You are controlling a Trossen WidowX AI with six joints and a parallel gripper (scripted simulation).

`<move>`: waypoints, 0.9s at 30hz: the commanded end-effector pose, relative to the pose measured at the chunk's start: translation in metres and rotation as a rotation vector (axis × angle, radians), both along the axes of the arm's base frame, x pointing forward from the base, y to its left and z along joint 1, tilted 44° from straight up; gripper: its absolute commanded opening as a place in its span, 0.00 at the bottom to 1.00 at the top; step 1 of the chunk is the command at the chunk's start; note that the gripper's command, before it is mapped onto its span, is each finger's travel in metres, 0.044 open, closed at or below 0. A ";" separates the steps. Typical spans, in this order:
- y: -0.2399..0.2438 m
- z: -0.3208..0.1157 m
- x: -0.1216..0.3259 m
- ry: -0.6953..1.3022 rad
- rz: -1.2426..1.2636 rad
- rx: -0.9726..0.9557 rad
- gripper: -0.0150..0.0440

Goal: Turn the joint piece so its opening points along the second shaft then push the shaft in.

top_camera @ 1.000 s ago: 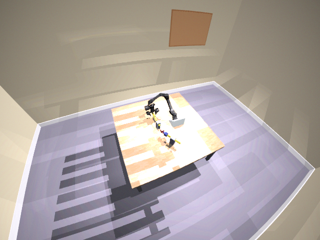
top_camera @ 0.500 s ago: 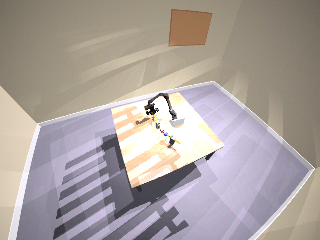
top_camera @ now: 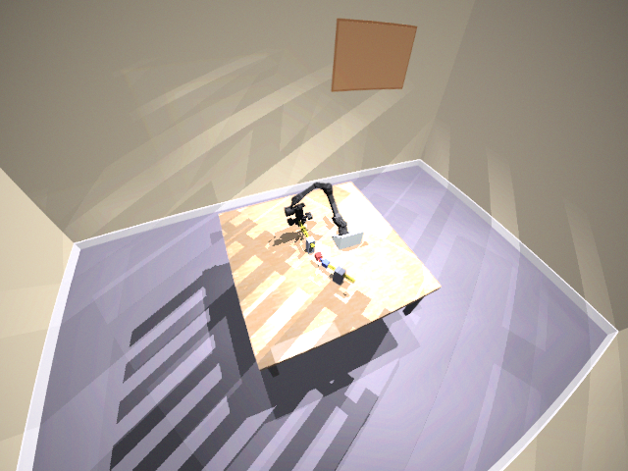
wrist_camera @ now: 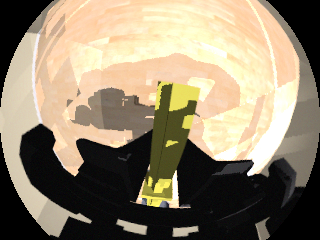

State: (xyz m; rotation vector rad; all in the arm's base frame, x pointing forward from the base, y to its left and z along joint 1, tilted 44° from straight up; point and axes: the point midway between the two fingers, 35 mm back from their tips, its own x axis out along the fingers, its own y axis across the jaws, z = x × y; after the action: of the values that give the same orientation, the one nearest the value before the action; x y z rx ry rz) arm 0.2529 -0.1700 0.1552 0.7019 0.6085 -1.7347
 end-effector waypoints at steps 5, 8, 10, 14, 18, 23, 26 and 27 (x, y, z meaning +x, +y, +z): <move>0.000 0.000 0.000 -0.024 0.025 -0.005 0.36; 0.000 0.000 0.000 -0.024 0.025 -0.005 0.32; 0.000 0.000 0.000 -0.024 0.025 -0.005 0.30; 0.000 0.000 0.000 -0.024 0.025 -0.005 0.25; 0.002 -0.002 0.000 -0.026 0.028 -0.006 0.25; 0.007 -0.007 0.001 -0.031 0.037 -0.008 0.25; 0.010 -0.011 0.002 -0.034 0.040 -0.009 0.25; 0.011 -0.012 0.002 -0.034 0.041 -0.009 0.25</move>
State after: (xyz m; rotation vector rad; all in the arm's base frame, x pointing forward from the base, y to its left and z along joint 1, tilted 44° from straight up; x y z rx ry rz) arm 0.2547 -0.1614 0.1464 0.7065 0.5932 -1.6856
